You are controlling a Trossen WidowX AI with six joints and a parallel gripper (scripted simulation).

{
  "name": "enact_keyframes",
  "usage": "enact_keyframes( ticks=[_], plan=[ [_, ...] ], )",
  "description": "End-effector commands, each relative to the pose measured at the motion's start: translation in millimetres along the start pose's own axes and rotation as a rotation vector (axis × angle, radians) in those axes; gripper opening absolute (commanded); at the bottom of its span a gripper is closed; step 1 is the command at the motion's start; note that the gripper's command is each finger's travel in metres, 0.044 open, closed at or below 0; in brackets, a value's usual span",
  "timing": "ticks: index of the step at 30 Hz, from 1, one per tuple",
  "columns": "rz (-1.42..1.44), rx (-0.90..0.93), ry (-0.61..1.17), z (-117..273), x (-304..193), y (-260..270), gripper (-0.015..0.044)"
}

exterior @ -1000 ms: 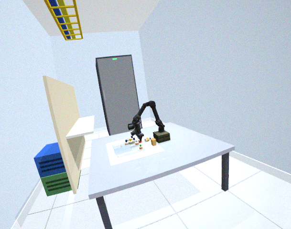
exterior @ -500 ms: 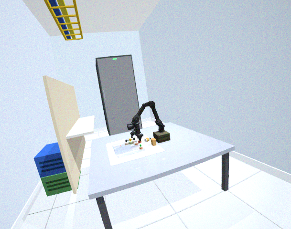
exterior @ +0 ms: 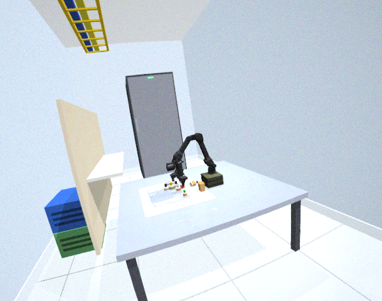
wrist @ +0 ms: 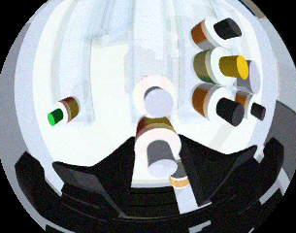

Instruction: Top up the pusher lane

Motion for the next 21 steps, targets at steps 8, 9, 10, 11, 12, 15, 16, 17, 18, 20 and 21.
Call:
enact_keyframes(
  ticks=[8,9,10,11,12,15,16,17,18,20,21],
  plan=[
    [-0.001,0.011,-0.024,2.3,10.8,3.5,0.0],
    [-0.001,0.011,-0.024,2.4,11.2,3.7,0.0],
    [-0.001,0.011,-0.024,2.4,11.7,3.8,0.0],
    [-0.001,0.011,-0.024,2.5,12.1,3.9,0.0],
    [-0.001,0.011,-0.024,2.5,12.6,4.0,0.0],
    [-0.001,0.011,-0.024,2.7,13.9,4.4,0.0],
    [-0.001,0.011,-0.024,2.7,14.3,4.5,0.0],
    [-0.001,0.011,-0.024,2.8,14.7,4.6,0.0],
    [-0.001,0.011,-0.024,2.8,15.2,4.7,0.0],
    [-0.001,0.011,-0.025,2.9,16.0,4.9,0.0],
    [-0.001,0.011,-0.025,3.0,16.5,5.1,0.0]
  ],
)
Point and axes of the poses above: the point midway between the two fingers, 35 mm back from their tips, its own z axis back along the fingers, its own y axis across the jaws, x = y × z, the point moved 9 cm from there along z, back along the fingers, and after that the axes turned 14 degrees about -z, right-handed, at the moved point
